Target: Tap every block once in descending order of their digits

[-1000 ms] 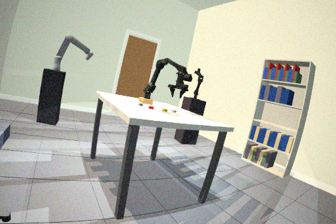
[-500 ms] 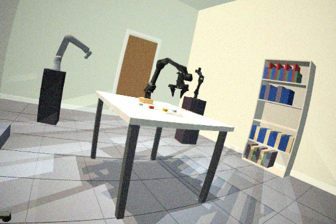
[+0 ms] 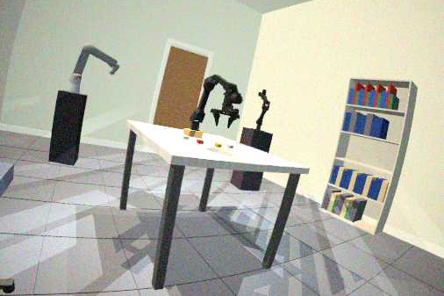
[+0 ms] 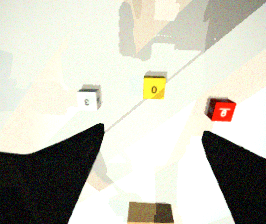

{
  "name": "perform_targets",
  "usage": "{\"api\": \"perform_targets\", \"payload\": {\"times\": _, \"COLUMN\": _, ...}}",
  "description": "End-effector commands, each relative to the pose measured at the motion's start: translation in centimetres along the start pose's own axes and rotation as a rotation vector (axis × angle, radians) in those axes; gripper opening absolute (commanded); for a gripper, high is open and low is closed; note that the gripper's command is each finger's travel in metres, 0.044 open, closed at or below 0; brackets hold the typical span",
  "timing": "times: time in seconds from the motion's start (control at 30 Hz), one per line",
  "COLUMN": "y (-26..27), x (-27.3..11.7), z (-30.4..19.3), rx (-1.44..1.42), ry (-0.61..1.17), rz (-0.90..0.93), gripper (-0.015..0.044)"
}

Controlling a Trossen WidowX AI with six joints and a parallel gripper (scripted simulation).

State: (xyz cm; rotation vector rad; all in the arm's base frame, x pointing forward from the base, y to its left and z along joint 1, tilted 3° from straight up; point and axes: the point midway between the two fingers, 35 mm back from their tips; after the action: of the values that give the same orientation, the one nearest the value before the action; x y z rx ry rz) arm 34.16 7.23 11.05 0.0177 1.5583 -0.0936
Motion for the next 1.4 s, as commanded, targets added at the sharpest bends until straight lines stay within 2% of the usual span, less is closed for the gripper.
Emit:
{"api": "perform_targets", "payload": {"times": 0.0, "y": -0.3, "x": -0.1, "z": 0.1, "rx": -0.030, "ry": 0.000, "rz": 0.001, "gripper": 0.0400}}
{"api": "perform_targets", "payload": {"times": 0.67, "y": -0.5, "x": -0.1, "z": 0.1, "rx": -0.030, "ry": 0.000, "rz": 0.001, "gripper": 0.0400}}
{"api": "perform_targets", "payload": {"times": 0.77, "y": -2.4, "x": 0.0, "z": 0.6, "rx": -0.029, "ry": -0.003, "rz": 0.008, "gripper": 0.0400}}
{"api": "perform_targets", "payload": {"times": 1.0, "y": -11.6, "x": -0.1, "z": 1.4, "rx": -0.029, "ry": -0.003, "rz": -0.008, "gripper": 0.0400}}
{"api": "perform_targets", "payload": {"times": 1.37, "y": -12.2, "x": -0.2, "z": 1.4, "rx": -0.029, "ry": -0.001, "rz": -0.011, "gripper": 0.0400}}
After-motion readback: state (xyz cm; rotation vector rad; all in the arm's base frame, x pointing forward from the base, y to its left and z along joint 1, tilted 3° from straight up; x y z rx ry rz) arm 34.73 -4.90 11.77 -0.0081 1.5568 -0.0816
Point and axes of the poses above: the point midway between the two fingers, 35 mm back from their tips, its own x axis out along the fingers, its own y axis across the jaws, z = x × y, and after that the axes turned 11 degrees about x, right-handed
